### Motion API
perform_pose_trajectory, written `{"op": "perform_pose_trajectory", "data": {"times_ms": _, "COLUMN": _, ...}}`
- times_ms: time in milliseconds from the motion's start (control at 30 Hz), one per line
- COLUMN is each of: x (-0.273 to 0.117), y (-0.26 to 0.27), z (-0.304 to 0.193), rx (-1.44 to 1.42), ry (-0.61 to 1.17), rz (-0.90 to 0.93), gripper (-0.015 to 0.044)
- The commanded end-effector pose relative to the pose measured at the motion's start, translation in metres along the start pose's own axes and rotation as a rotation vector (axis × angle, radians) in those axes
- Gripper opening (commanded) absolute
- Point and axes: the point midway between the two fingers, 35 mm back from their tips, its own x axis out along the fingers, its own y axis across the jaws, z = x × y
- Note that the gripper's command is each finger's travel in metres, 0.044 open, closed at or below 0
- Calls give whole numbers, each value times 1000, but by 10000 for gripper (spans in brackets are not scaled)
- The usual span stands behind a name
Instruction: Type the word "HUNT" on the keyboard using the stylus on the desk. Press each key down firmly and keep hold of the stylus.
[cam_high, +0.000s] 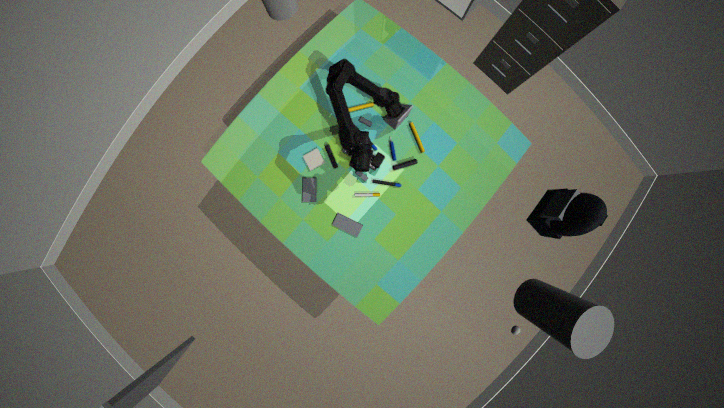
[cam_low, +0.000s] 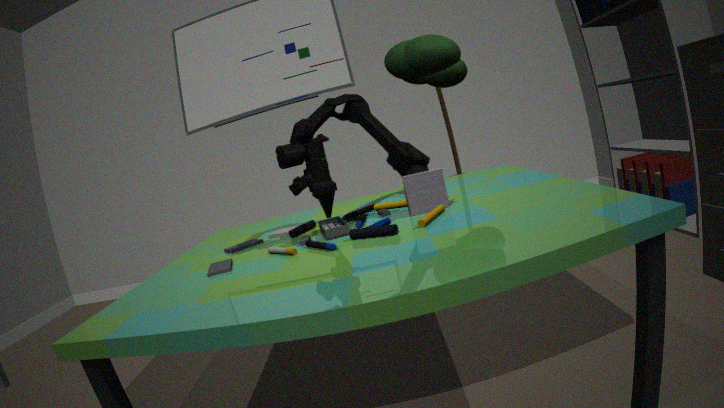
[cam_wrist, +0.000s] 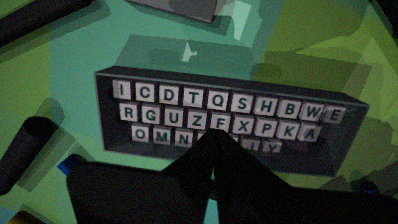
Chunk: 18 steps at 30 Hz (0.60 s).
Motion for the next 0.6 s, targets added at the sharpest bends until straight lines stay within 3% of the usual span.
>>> {"op": "perform_pose_trajectory", "data": {"times_ms": 0, "x": 2, "y": -10, "z": -4, "rx": -19, "ry": 7, "rz": -10, "gripper": 0}}
{"op": "perform_pose_trajectory", "data": {"times_ms": 400, "x": 2, "y": -12, "z": -3, "rx": -19, "ry": 7, "rz": -10, "gripper": 0}}
{"op": "perform_pose_trajectory", "data": {"times_ms": 567, "x": 1, "y": -67, "z": -2, "rx": -19, "ry": 7, "rz": -12, "gripper": 0}}
